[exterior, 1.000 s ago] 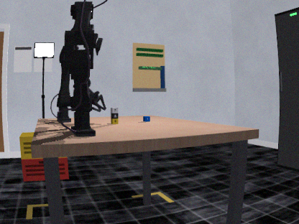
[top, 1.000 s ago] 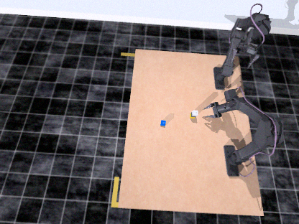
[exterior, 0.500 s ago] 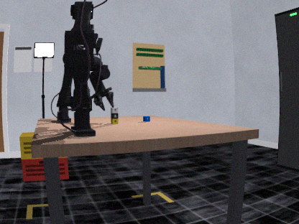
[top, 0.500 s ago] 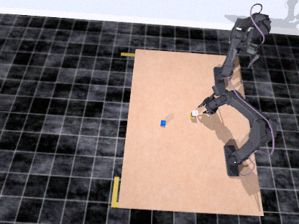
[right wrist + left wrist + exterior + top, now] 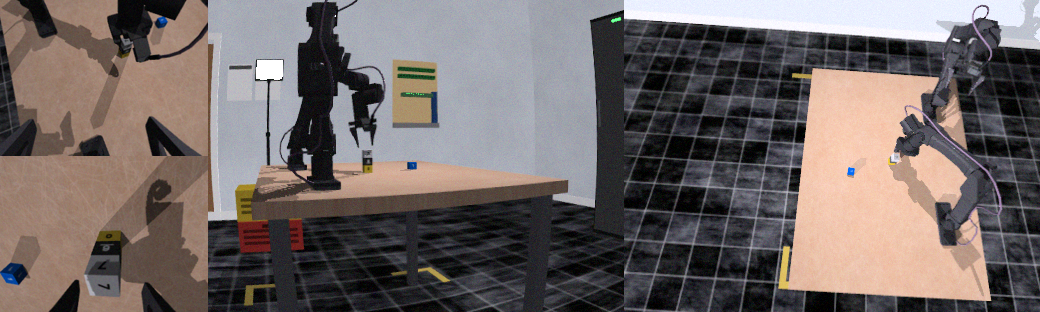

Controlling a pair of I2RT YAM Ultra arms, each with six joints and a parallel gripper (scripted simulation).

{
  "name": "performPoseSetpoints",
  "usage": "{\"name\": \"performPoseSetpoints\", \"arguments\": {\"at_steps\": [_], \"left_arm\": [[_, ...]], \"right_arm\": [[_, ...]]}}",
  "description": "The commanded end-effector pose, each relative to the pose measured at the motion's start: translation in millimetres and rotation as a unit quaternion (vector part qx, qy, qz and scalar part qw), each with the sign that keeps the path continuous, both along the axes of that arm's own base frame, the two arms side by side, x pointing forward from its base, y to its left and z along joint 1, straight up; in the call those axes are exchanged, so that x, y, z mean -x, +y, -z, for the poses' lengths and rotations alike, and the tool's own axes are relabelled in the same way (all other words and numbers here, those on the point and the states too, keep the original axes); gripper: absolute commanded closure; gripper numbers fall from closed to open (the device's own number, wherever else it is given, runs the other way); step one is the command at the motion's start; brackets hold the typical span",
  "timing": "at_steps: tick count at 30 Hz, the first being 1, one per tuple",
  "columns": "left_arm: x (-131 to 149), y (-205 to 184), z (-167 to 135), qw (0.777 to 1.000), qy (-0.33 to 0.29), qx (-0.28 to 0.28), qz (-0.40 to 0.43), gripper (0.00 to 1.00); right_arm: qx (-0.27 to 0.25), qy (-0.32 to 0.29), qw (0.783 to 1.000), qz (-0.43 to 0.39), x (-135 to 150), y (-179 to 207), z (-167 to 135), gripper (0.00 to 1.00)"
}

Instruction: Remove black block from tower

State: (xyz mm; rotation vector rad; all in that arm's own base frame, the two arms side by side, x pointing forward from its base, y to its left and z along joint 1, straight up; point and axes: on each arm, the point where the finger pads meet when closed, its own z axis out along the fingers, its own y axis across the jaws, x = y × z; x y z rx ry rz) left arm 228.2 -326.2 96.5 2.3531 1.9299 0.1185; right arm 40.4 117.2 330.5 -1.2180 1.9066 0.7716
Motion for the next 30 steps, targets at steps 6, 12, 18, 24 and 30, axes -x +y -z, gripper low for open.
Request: {"name": "performPoseSetpoints", "arguments": {"at_steps": [6,12,18,24,30], "left_arm": [[-8.7,17.6,-3.3,0.994,0.072,-0.008,-0.086,0.45],[-15.6,14.3,-7.8,0.995,0.056,0.001,-0.079,0.45],[-15.6,14.3,-7.8,0.995,0.056,0.001,-0.079,0.45],[-11.8,13.4,-1.6,0.995,0.059,-0.004,-0.079,0.45],[-13.3,6.1,10.3,0.995,0.058,-0.002,-0.079,0.45]], "right_arm": [[-0.019,-0.004,1.0,-0.001,0.9,-4.8,-11.1,0.0],[-0.019,-0.004,1.0,-0.001,0.9,-4.8,-11.1,0.0],[-0.019,-0.004,1.0,-0.001,0.9,-4.8,-11.1,0.0],[-0.019,-0.004,1.0,-0.001,0.9,-4.8,-11.1,0.0],[-0.019,-0.004,1.0,-0.001,0.9,-4.8,-11.1,0.0]]}}
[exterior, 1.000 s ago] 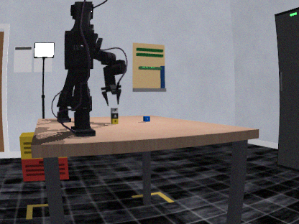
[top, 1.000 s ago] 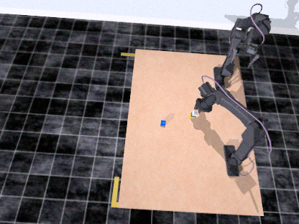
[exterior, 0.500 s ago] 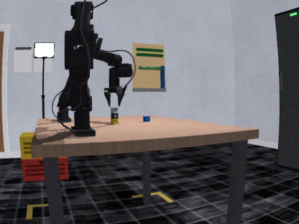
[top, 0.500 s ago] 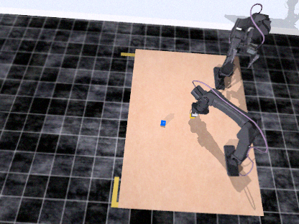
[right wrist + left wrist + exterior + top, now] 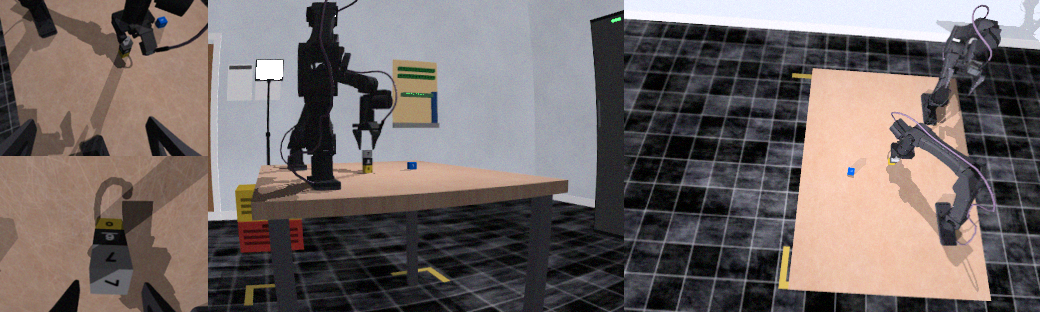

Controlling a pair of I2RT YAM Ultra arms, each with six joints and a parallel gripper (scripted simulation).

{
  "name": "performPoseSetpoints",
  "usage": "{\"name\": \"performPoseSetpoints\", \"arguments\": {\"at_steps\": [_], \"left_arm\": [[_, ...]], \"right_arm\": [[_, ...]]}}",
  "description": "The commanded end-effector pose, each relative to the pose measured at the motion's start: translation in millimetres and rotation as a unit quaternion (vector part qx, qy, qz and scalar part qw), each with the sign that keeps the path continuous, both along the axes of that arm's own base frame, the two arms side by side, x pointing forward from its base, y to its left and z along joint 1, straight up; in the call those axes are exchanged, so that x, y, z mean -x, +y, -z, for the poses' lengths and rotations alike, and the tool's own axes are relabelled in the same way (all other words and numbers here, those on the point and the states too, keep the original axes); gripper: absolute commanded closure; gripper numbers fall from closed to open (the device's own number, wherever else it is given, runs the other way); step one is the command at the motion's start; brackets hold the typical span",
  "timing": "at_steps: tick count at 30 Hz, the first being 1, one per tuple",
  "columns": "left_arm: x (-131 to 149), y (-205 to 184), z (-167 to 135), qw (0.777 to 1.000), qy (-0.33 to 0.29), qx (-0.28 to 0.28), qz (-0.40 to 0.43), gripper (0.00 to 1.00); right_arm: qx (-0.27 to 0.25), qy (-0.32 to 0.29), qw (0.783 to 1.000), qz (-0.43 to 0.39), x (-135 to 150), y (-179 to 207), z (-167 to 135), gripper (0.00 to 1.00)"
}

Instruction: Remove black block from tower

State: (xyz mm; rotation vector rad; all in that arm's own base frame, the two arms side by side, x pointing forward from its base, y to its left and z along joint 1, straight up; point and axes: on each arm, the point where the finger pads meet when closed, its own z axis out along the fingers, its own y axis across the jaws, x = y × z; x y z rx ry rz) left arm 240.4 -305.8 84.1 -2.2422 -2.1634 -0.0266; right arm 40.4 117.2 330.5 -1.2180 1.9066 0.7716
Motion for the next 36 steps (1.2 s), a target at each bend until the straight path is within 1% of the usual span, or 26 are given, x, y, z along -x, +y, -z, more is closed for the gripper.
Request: {"name": "performPoseSetpoints", "arguments": {"at_steps": [1,3,17,19,20,24,25,27,28,30,36], "left_arm": [[-1.2,-14.3,-0.6,1.0,-0.007,0.02,0.001,0.45],[-1.4,-14.6,-1.2,1.0,-0.01,0.024,0.002,0.45],[-0.1,-11.1,22.2,1.0,-0.004,0.017,0.001,0.45],[-0.2,-11.2,21.4,1.0,-0.004,0.017,0.001,0.45],[-0.3,-11.5,19.5,1.0,-0.006,0.019,0.001,0.53],[-1.0,-12.4,18.3,1.0,-0.007,0.021,0.001,0.53],[-1.0,-12.4,18.3,1.0,-0.007,0.021,0.001,0.57],[-1.0,-12.4,18.3,1.0,-0.007,0.021,0.002,0.57],[-1.0,-12.4,18.3,1.0,-0.007,0.021,0.002,0.62],[-2.2,-9.7,15.7,1.0,-0.009,0.023,0.002,0.62],[-1.9,-9.4,15.8,1.0,-0.008,0.023,0.002,0.7]], "right_arm": [[-0.019,-0.004,1.0,-0.001,0.9,-4.8,-11.1,0.0],[-0.019,-0.004,1.0,-0.001,0.9,-4.8,-11.1,0.0],[-0.019,-0.004,1.0,-0.001,0.9,-4.8,-11.1,0.0],[-0.019,-0.004,1.0,-0.001,0.9,-4.8,-11.1,0.0],[-0.019,-0.004,1.0,-0.001,0.9,-4.8,-11.1,0.0],[-0.019,-0.004,1.0,-0.001,0.9,-4.8,-11.1,0.0],[-0.019,-0.004,1.0,-0.001,0.9,-4.8,-11.1,0.0],[-0.019,-0.004,1.0,-0.001,0.9,-4.8,-11.1,0.0],[-0.019,-0.004,1.0,-0.001,0.9,-4.8,-11.1,0.0],[-0.019,-0.004,1.0,-0.001,0.9,-4.8,-11.1,0.0],[-0.019,-0.004,1.0,-0.001,0.9,-4.8,-11.1,0.0]]}}
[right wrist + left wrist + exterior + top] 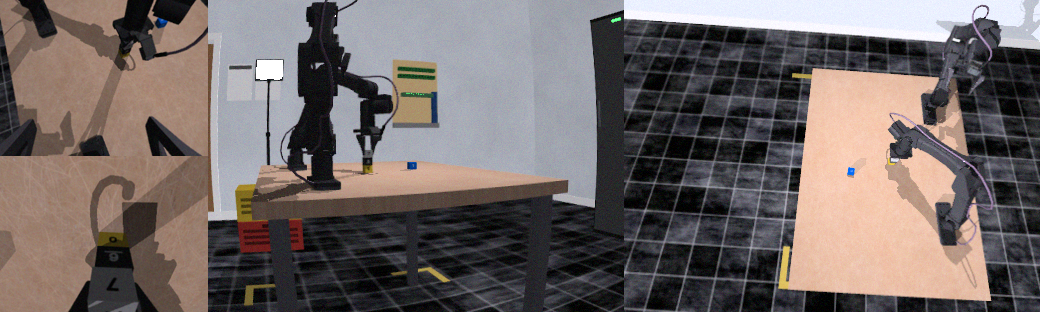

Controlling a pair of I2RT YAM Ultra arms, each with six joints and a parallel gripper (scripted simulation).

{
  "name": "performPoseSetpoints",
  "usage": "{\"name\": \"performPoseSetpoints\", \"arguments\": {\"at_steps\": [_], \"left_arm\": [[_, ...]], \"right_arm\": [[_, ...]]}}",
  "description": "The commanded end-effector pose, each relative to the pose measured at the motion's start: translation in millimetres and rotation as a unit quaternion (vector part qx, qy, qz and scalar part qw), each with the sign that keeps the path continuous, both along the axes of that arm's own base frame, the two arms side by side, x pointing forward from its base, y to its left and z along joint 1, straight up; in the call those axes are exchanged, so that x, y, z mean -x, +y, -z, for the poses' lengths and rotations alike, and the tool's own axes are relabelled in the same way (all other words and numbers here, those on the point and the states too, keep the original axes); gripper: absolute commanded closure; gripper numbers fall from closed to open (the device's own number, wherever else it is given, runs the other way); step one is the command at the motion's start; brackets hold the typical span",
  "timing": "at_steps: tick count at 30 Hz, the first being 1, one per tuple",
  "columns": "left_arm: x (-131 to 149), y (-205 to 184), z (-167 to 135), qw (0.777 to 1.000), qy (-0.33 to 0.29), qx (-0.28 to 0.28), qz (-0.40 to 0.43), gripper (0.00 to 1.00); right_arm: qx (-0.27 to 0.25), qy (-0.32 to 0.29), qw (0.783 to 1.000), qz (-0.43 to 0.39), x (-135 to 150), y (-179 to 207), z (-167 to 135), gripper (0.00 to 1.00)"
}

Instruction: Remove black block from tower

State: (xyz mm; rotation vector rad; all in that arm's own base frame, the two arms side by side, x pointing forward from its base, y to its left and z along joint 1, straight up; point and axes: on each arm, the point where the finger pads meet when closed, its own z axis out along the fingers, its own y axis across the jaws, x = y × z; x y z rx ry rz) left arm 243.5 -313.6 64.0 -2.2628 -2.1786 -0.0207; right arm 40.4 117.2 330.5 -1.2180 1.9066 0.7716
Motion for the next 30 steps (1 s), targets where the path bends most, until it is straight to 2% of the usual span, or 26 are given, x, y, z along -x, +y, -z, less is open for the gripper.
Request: {"name": "performPoseSetpoints", "arguments": {"at_steps": [1,5,7,8,9,11,12,19,30], "left_arm": [[-0.5,0.2,-4.3,1.0,-0.002,0.013,0.001,0.72],[-0.3,0.5,-4.3,1.0,-0.001,0.012,-0.001,0.74],[-0.1,0.7,-4.3,1.0,-0.001,0.012,-0.001,0.97],[-0.1,0.7,-4.3,1.0,-0.001,0.012,-0.001,1.0],[-0.1,0.7,-4.3,1.0,-0.001,0.012,-0.001,1.0],[0.8,2.1,-8.3,1.0,0.002,0.009,-0.001,0.77],[1.3,2.9,-10.2,1.0,0.003,0.007,-0.001,0.73],[-0.9,1.2,-44.1,1.0,-0.001,0.011,-0.001,0.73],[5.9,10.3,-41.7,1.0,-0.008,0.021,0.0,0.73]], "right_arm": [[-0.019,-0.004,1.0,-0.001,0.9,-4.8,-11.1,0.0],[-0.019,-0.004,1.0,-0.001,0.9,-4.8,-11.1,0.0],[-0.019,-0.004,1.0,-0.001,0.9,-4.8,-11.1,0.0],[-0.019,-0.004,1.0,-0.001,0.9,-4.8,-11.1,0.0],[-0.019,-0.004,1.0,-0.001,0.9,-4.8,-11.1,0.0],[-0.019,-0.004,1.0,-0.001,0.9,-4.8,-11.1,0.0],[-0.019,-0.004,1.0,-0.001,0.9,-4.8,-11.1,0.0],[-0.019,-0.004,1.0,-0.001,0.9,-4.8,-11.1,0.0],[-0.019,-0.004,1.0,-0.001,0.9,-4.8,-11.1,0.0]]}}
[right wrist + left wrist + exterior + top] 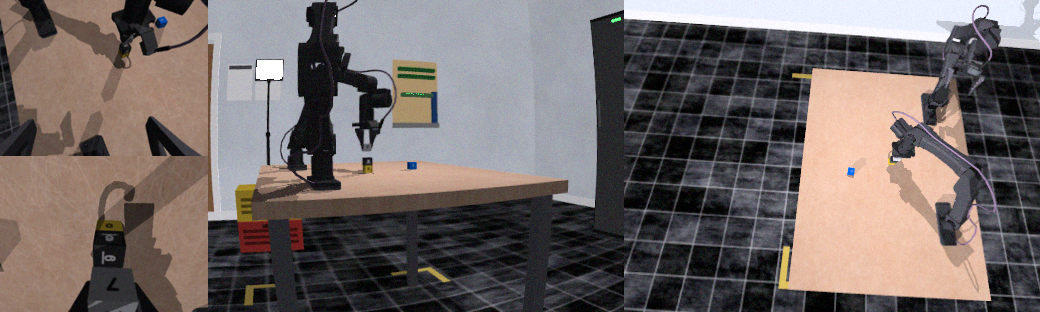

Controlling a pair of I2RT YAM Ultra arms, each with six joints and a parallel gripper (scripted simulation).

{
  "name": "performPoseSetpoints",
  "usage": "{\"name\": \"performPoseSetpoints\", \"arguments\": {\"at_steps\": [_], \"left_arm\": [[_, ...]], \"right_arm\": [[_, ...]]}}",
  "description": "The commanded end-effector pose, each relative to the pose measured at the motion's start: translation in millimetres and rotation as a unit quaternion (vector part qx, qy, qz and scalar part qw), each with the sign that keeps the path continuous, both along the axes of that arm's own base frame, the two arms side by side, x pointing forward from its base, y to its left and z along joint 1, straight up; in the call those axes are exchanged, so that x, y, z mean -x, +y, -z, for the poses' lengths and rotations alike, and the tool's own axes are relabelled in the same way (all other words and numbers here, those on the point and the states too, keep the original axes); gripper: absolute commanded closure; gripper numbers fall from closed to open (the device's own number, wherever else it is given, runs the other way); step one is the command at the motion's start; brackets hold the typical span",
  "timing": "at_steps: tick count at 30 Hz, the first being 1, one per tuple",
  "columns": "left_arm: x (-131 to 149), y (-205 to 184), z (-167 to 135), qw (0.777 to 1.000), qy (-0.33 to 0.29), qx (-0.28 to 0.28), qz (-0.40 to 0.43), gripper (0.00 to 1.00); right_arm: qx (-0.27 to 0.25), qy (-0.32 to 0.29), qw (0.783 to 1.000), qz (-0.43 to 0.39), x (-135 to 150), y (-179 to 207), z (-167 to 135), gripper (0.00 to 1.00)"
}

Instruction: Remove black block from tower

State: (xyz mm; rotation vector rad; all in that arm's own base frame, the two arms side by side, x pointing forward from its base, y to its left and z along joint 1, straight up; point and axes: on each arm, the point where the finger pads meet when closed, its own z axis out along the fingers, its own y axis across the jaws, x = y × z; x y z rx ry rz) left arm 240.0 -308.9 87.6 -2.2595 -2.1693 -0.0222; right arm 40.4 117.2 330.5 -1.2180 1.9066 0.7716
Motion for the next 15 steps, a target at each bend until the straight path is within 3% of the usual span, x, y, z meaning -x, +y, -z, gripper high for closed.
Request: {"name": "performPoseSetpoints", "arguments": {"at_steps": [1,11,15], "left_arm": [[6.3,10.6,-19.0,1.0,-0.011,0.024,-0.002,0.73],[54.8,73.7,-27.2,1.0,0.001,0.01,-0.002,0.73],[74.5,99.3,-30.2,1.0,0.007,0.002,-0.001,0.73]], "right_arm": [[-0.019,-0.004,1.0,-0.001,0.9,-4.8,-11.1,0.0],[-0.019,-0.004,1.0,-0.001,0.9,-4.8,-11.1,0.0],[-0.03,-0.02,0.999,-0.015,0.1,11.5,-21.1,0.45]]}}
